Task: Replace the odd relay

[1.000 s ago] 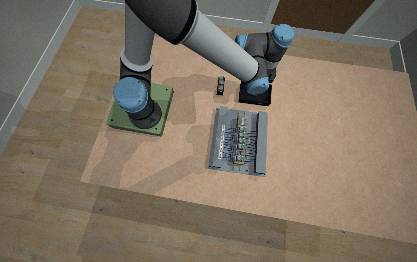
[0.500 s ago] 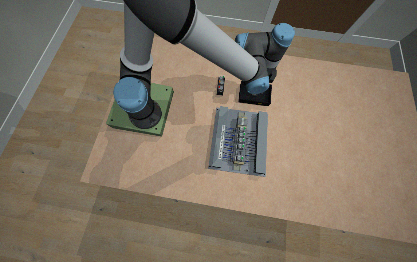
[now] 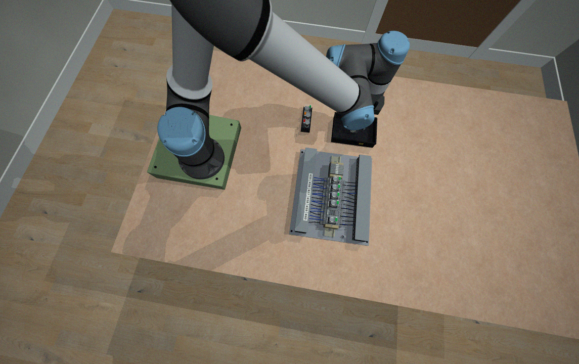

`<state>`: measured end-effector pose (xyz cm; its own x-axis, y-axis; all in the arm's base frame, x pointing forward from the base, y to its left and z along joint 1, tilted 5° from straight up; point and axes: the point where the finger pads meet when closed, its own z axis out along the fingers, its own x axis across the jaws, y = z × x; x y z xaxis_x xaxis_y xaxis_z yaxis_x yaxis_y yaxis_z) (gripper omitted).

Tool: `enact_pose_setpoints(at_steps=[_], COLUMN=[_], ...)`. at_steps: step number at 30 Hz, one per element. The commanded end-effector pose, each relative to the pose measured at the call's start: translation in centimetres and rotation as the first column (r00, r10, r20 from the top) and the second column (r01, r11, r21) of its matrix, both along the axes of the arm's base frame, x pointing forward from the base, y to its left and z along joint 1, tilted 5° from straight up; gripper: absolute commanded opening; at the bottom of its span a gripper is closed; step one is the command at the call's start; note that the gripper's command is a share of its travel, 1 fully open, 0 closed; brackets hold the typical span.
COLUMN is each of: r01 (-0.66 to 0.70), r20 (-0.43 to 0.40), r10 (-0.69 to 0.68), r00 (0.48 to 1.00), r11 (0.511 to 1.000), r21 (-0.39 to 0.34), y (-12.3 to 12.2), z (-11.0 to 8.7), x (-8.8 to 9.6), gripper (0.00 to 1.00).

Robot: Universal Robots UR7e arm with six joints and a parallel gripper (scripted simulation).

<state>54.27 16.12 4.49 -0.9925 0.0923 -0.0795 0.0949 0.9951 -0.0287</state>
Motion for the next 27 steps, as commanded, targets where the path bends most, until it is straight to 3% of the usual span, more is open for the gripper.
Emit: enact_pose_setpoints(at_steps=[1,27], r01=[0.000,0.000], r20=[0.002,0.002], r10=[0.000,0.000], r00=[1.000,1.000], r11=[1.000,1.000], r21=[0.000,0.000], y=[0.02,0.04], z=[0.36,0.94], x=[0.03,-0.02], gripper=[1.00,1.00])
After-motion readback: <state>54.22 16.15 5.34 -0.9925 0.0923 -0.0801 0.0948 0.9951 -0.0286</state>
